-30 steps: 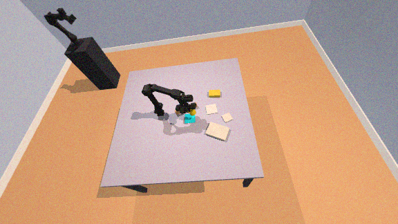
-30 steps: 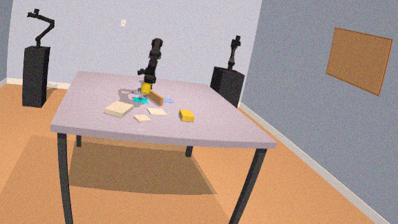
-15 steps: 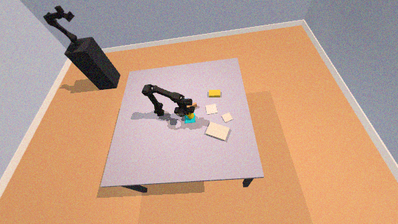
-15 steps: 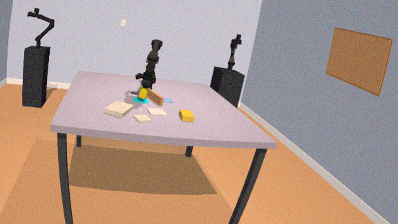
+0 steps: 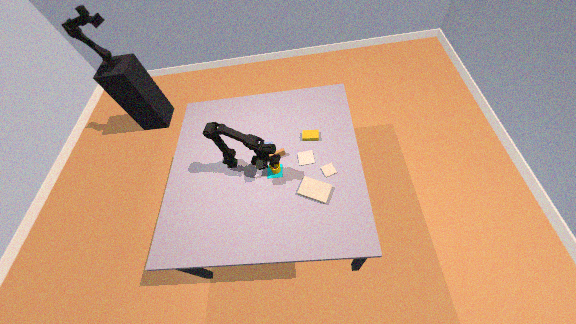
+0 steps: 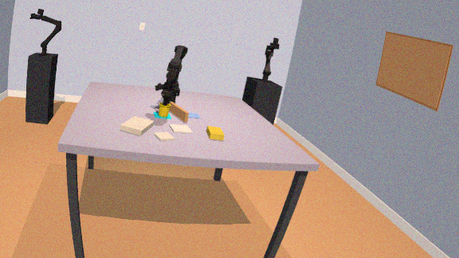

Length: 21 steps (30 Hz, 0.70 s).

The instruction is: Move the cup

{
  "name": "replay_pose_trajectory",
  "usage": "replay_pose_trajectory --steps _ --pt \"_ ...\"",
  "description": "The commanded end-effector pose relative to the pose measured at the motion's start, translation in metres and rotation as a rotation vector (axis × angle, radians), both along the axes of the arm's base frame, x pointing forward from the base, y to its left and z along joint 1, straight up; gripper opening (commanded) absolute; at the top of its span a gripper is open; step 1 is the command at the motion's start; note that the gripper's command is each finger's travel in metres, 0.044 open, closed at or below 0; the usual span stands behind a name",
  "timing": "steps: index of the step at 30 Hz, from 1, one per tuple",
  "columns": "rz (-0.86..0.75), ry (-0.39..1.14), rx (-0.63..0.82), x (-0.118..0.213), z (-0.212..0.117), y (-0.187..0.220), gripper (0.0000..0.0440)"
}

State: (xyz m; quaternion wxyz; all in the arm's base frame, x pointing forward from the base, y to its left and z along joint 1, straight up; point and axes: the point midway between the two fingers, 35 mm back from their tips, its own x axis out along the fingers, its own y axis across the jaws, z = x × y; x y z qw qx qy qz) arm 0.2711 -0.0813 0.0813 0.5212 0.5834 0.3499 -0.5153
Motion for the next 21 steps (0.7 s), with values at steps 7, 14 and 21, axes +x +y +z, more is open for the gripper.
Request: replay_pose_trajectory --steps 7,14,21 --pt "-0.015 -0.053 0.024 -0.010 0.017 0.000 0.0229" --pt "-0.035 -0.096 0.028 -0.015 0.035 -0.002 0.0264" --pt "-0.055 -0.155 0.017 -0.018 0.061 -0.007 0.0324"
